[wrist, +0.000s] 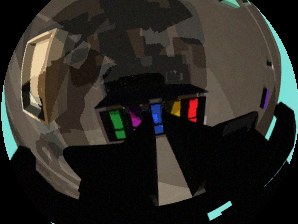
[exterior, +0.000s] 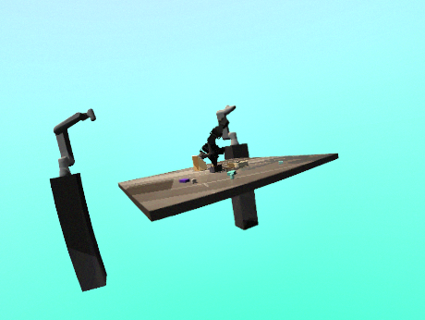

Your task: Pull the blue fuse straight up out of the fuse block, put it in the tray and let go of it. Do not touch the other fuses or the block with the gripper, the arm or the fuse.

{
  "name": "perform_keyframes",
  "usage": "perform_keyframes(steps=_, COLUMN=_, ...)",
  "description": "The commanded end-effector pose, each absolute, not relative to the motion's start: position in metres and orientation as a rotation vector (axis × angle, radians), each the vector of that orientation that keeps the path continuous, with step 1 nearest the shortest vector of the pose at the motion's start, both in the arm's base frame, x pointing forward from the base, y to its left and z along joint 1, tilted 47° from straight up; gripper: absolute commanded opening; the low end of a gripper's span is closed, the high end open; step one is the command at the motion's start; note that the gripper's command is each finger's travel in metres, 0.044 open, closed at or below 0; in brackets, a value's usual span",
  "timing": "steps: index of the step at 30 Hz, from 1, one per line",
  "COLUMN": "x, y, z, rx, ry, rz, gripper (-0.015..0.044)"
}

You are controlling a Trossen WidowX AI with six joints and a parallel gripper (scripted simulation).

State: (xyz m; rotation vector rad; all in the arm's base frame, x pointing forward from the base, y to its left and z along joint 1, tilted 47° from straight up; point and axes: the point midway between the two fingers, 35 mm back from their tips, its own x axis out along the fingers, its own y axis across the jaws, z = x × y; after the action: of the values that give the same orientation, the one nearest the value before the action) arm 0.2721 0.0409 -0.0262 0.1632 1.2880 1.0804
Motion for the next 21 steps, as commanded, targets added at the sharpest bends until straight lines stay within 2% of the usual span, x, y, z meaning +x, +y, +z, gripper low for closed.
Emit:
perform_keyframes(steps=1, x=0.2727, y=0.0393, z=-0.0249, rx=0.162, ry=1.287, rz=1.08, gripper=0.0)
perform_keyframes(steps=21, x=0.2741, y=0.0322, z=-0.0184, rx=0.163, ry=1.288, rz=1.079, gripper=0.0)
